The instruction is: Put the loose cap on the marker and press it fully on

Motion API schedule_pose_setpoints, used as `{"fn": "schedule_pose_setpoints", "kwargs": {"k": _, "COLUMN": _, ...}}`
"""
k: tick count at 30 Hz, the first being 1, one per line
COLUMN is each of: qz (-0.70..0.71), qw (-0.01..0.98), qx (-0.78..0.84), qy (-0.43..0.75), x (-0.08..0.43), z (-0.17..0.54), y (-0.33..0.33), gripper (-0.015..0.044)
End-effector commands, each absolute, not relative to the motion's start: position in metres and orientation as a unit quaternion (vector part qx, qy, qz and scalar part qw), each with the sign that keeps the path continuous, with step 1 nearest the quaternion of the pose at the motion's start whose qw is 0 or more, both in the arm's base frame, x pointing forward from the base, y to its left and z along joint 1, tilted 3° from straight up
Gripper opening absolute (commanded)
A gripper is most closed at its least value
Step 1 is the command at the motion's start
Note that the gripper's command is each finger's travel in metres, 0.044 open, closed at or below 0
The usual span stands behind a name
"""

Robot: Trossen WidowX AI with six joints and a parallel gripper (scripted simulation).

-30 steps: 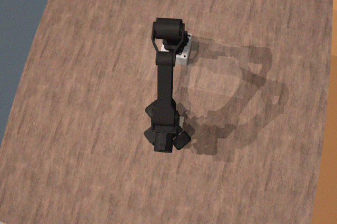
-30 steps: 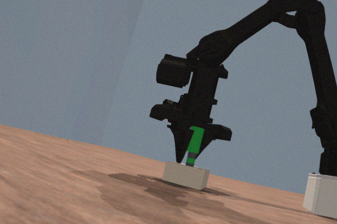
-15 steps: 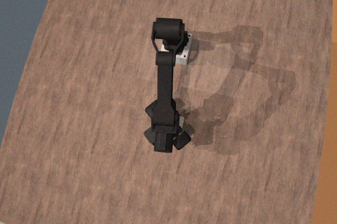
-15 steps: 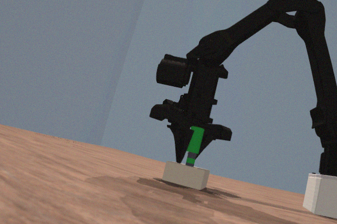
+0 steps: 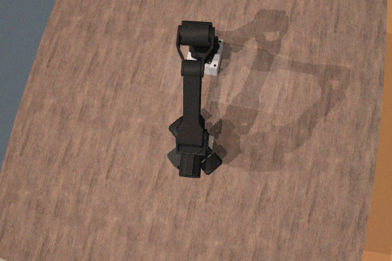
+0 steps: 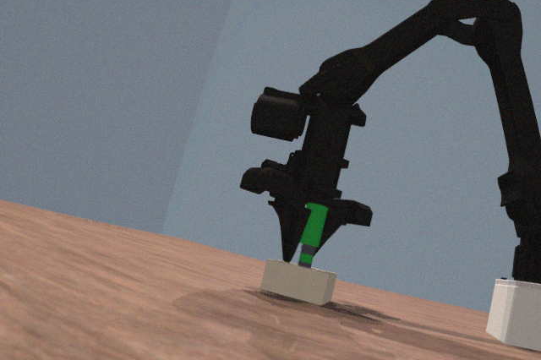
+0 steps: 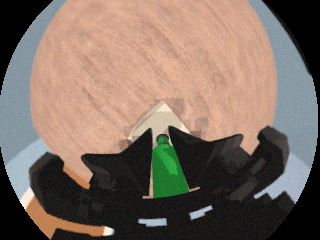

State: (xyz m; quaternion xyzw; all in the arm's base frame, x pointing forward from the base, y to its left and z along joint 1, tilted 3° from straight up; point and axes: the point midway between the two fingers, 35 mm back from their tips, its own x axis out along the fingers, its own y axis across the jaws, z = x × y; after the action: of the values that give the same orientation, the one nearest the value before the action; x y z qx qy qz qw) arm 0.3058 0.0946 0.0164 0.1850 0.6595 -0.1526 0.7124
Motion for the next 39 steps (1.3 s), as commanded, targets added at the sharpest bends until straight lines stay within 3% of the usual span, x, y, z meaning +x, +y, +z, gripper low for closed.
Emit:
{"fn": "schedule_pose_setpoints", "kwargs": {"k": 1, "qz": -0.156, "qw": 0.709, "qx": 0.184, "qy": 0.663, "x": 0.3053, "z": 0.0125, "y": 0.0938, "gripper": 0.0}}
{"fn": "schedule_pose_setpoints", "kwargs": {"k": 34, "qz": -0.156, "qw": 0.709, "qx": 0.184, "qy": 0.663, "x": 0.3053, "z": 0.0125, "y": 0.0938, "gripper": 0.0}}
{"fn": "schedule_pose_setpoints", "kwargs": {"k": 39, "qz": -0.153, "qw": 0.712, "qx": 0.185, "qy": 0.66, "x": 0.3059, "z": 0.0164, "y": 0.0946, "gripper": 0.0131}}
